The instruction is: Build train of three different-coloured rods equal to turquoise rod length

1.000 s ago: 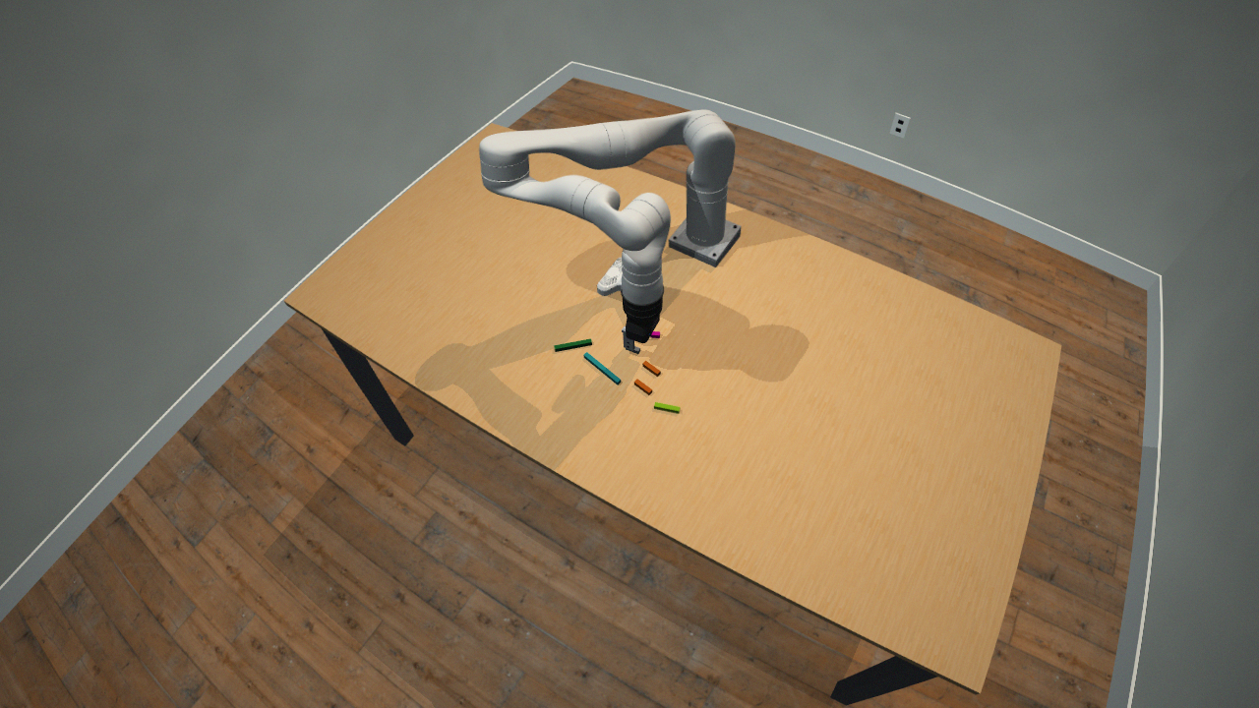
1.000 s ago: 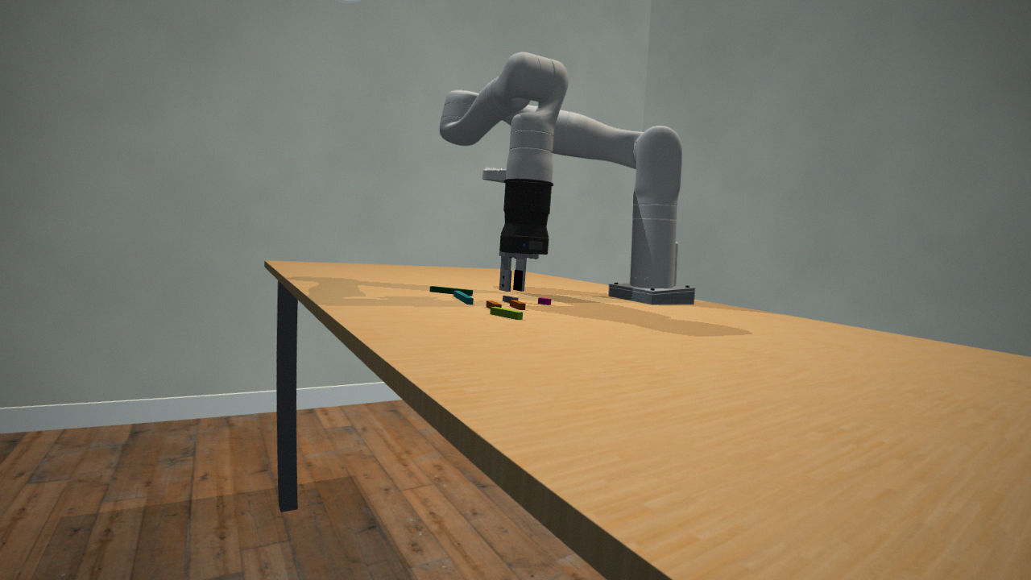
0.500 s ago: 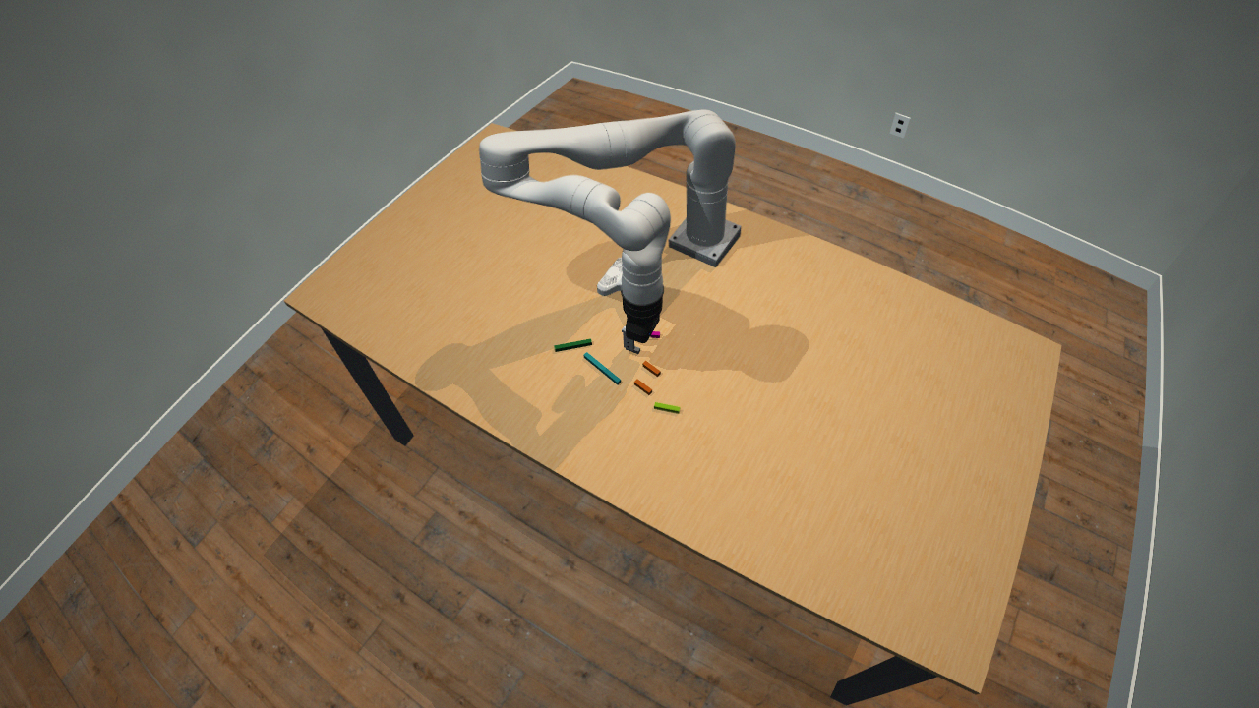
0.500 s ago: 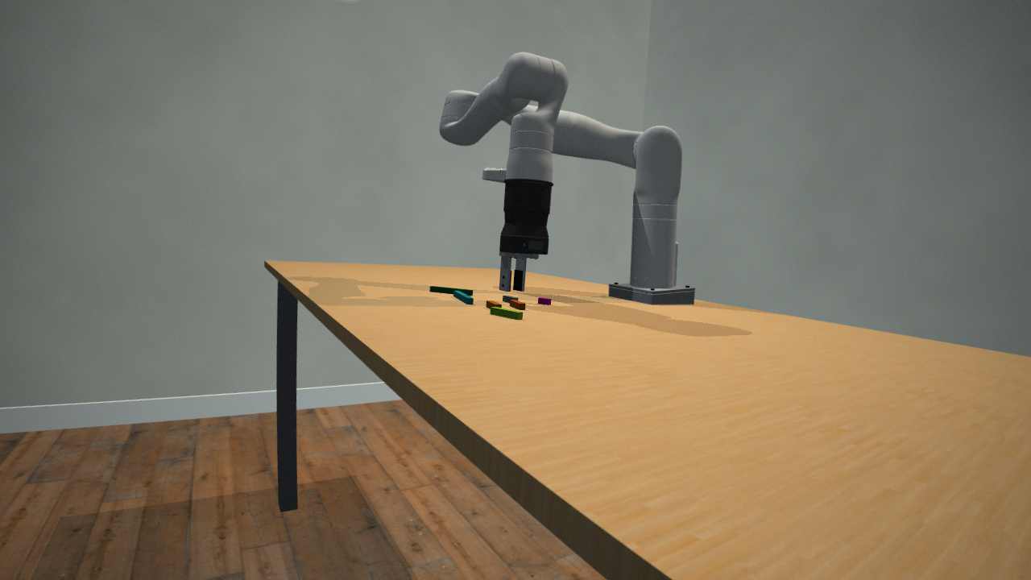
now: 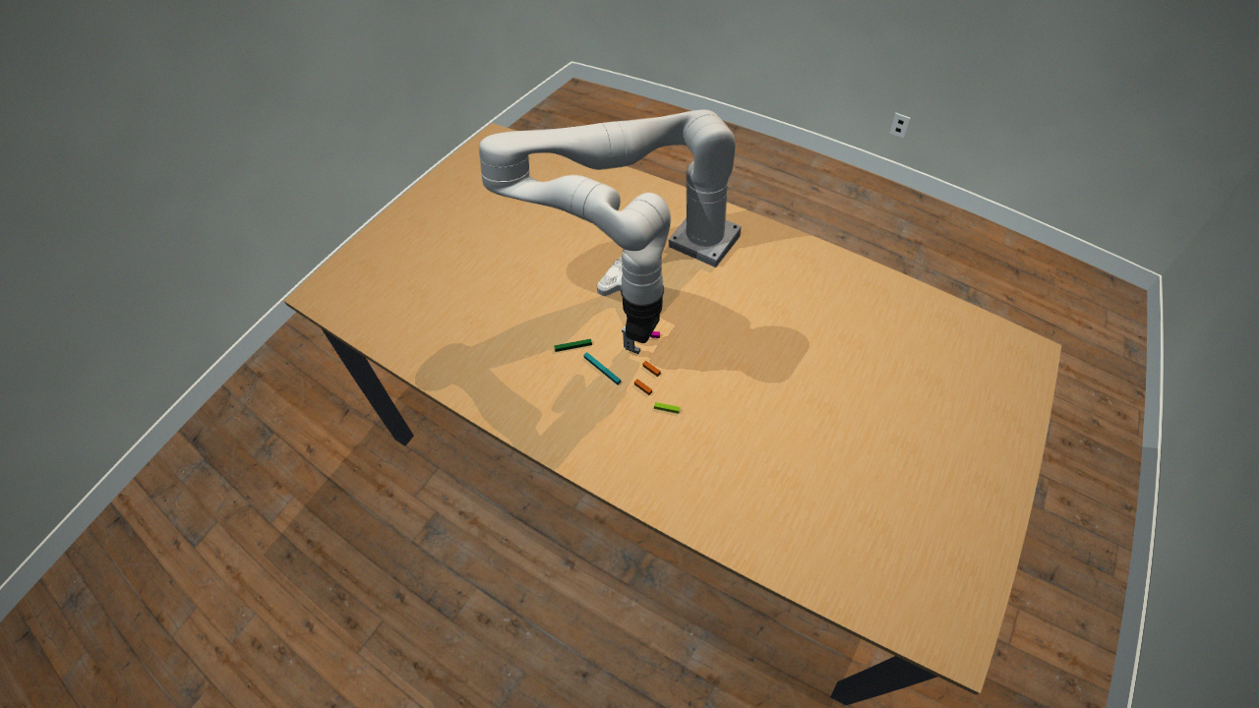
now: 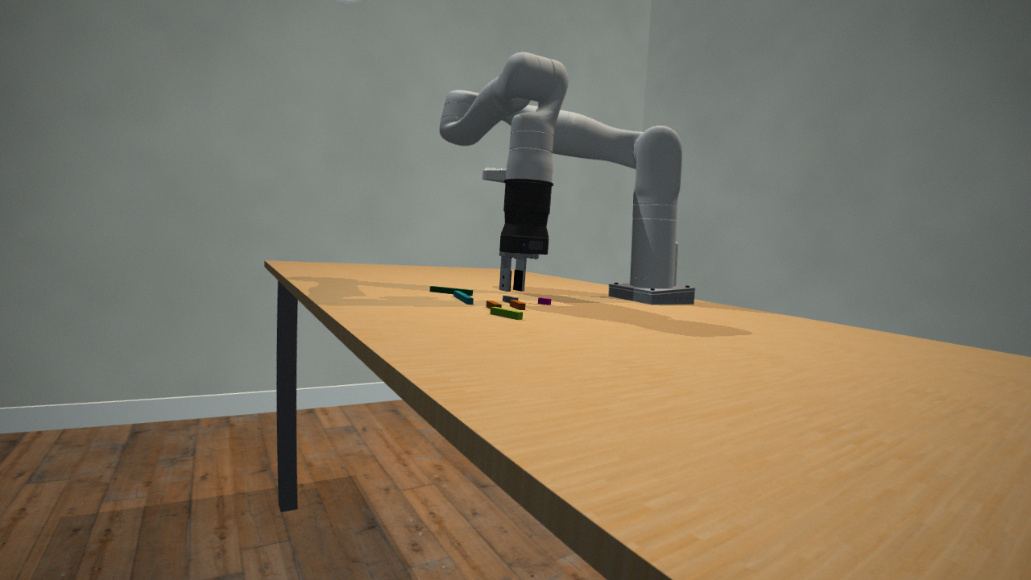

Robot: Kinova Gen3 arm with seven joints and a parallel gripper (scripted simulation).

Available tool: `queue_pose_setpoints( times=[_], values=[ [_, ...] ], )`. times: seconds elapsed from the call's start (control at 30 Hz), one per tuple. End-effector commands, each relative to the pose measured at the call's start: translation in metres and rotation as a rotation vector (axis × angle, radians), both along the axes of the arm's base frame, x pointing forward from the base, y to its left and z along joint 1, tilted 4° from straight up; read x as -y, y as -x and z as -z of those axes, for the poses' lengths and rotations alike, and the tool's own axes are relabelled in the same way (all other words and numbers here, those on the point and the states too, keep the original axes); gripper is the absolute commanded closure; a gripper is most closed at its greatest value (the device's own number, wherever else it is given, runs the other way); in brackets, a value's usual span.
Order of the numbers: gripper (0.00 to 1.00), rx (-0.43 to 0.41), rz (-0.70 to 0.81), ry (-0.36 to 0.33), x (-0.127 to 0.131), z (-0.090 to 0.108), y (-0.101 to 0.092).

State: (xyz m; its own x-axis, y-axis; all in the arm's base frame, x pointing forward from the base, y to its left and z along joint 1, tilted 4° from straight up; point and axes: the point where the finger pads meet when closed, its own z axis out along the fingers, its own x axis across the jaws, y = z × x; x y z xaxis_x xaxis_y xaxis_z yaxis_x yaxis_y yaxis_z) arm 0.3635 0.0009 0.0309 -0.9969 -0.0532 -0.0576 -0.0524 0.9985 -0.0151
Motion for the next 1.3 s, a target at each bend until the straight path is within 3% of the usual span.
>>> queue_pose_setpoints(
  times=[0.0,1.27],
  values=[
    [0.46,0.005,0.001,-0.001,-0.0014,0.0007,-0.0006],
    [0.46,0.005,0.001,-0.001,-0.0046,0.0005,-0.0043]
  ],
)
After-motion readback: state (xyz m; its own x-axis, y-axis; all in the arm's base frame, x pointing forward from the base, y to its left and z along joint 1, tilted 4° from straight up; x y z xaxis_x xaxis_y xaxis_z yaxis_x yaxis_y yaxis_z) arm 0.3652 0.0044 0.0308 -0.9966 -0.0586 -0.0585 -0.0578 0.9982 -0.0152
